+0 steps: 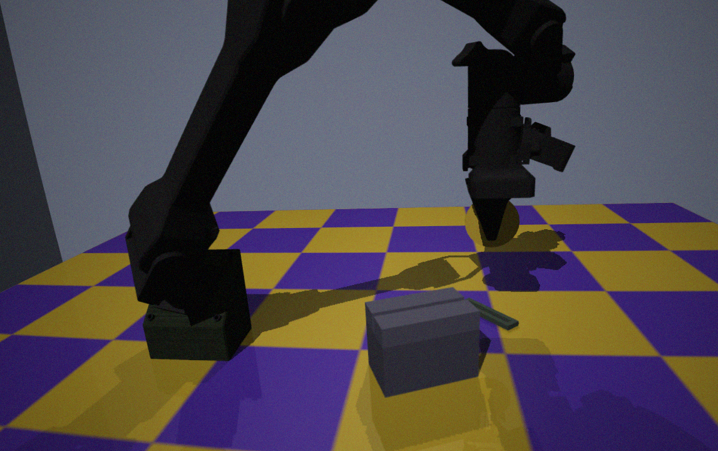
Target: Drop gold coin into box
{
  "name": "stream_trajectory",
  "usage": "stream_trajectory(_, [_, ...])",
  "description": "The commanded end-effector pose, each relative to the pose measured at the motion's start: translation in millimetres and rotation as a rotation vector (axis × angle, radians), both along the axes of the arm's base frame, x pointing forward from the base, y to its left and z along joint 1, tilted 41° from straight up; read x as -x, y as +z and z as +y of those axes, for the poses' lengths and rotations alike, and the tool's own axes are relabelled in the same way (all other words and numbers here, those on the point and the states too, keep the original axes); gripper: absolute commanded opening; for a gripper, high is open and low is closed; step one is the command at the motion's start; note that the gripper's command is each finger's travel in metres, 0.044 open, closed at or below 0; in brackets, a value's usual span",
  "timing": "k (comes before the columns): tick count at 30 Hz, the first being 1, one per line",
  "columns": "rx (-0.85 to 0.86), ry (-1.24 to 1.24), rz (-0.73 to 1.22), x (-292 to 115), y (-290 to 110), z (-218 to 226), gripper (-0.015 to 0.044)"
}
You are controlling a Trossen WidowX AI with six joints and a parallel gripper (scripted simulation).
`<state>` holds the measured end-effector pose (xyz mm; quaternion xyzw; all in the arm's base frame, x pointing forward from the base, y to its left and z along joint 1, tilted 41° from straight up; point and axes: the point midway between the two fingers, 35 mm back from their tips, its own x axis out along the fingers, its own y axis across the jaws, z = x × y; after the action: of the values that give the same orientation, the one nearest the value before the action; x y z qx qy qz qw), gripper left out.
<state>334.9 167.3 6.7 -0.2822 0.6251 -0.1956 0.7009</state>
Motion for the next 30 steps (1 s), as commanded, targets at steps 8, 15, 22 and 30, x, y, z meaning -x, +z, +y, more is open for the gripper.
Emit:
stream_trajectory(8, [0.052, 0.285, 0.235, -0.8, 1.0, -0.1, 0.0])
stream_trajectory(15, [0.059, 0.324, 0.267, -1.0, 1.1, -0.2, 0.0])
stream_trajectory(22, [0.059, 0.324, 0.267, 3.3, 10.9, -9.9, 0.0])
stream_trajectory(30, [0.06, 0.325, 0.268, 10.6, 24.2, -24.4, 0.0])
